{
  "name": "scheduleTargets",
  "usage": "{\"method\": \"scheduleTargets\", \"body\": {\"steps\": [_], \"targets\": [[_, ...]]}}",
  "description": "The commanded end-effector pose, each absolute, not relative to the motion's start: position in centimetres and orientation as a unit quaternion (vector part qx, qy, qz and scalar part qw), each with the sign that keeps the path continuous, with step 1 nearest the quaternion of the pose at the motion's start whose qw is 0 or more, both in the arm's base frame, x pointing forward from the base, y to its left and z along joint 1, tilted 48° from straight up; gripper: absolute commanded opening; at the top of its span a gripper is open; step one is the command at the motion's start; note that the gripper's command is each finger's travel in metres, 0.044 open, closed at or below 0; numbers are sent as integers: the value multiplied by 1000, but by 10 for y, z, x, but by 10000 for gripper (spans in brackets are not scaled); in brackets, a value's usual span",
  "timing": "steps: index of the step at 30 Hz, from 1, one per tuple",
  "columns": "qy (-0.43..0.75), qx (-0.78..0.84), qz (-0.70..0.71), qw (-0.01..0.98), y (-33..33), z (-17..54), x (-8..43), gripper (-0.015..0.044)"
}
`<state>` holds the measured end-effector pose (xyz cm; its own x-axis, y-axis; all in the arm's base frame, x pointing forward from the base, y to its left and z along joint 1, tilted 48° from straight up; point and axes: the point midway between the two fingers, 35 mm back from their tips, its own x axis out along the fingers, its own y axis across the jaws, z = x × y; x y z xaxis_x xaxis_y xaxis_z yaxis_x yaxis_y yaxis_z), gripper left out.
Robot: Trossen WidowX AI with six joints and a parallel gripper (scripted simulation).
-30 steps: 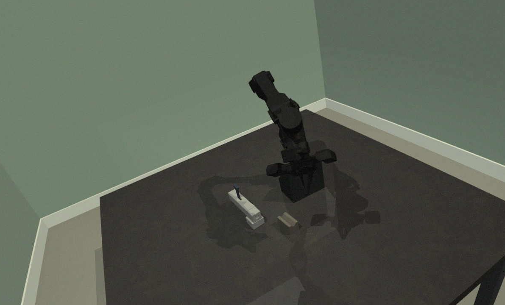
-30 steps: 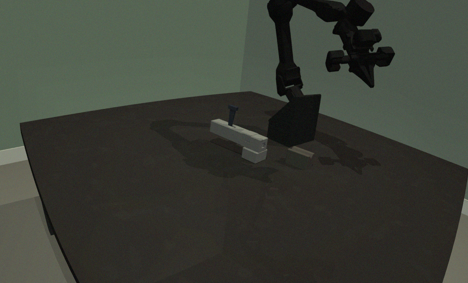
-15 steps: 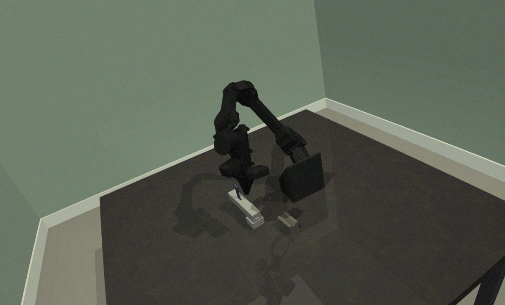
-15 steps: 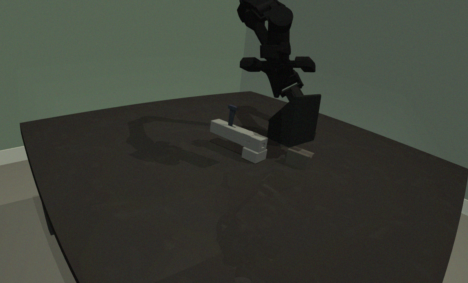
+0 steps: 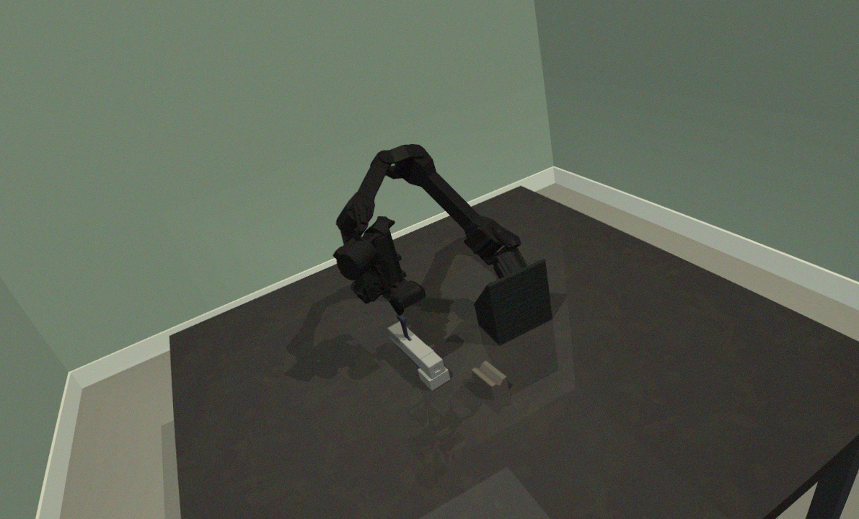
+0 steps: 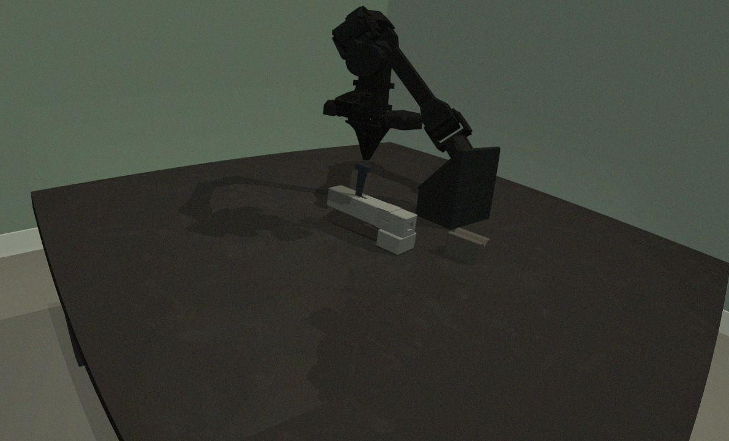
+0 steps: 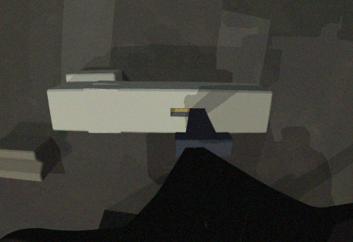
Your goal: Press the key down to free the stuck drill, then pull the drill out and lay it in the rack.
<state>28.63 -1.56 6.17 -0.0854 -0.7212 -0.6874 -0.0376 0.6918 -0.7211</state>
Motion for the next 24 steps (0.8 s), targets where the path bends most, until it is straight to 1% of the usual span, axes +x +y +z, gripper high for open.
{"method": "scheduleTargets", "body": {"steps": [1,14,24], "targets": [[682,-278,-278,616,-16,62,286,0],[681,-278,-286,614,-34,59,282,0],[681,-278,-286,614,-34,60,282,0]]}}
